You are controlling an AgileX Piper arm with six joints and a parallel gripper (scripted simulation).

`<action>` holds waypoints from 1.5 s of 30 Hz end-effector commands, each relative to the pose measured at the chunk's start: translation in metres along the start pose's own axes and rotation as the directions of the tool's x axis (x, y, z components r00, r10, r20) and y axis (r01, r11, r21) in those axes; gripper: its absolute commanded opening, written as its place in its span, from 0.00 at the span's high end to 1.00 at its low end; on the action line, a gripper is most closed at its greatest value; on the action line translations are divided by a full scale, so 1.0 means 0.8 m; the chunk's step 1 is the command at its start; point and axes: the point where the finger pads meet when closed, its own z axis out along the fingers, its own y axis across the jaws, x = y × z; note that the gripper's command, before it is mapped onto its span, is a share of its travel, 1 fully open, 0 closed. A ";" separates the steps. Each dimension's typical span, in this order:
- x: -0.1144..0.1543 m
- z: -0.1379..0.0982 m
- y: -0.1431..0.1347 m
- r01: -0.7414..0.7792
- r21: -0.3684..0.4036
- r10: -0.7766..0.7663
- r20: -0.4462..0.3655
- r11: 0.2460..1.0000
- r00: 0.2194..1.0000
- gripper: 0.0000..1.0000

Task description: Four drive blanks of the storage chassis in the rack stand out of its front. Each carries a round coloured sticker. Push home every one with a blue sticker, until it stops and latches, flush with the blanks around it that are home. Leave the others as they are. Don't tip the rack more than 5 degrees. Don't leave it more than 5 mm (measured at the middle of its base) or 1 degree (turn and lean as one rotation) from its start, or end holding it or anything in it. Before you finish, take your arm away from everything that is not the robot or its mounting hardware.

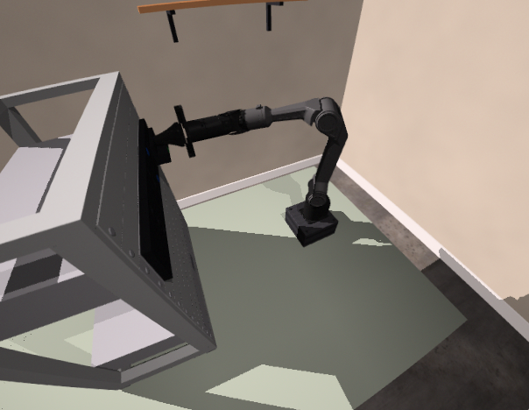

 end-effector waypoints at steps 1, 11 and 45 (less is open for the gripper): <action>0.001 0.003 0.006 -0.003 -0.010 0.003 -0.002 1.000 1.000 1.00; 0.001 0.007 0.007 -0.003 -0.010 0.003 -0.002 1.000 1.000 1.00; 0.001 0.014 0.008 -0.003 -0.010 0.003 -0.002 1.000 1.000 1.00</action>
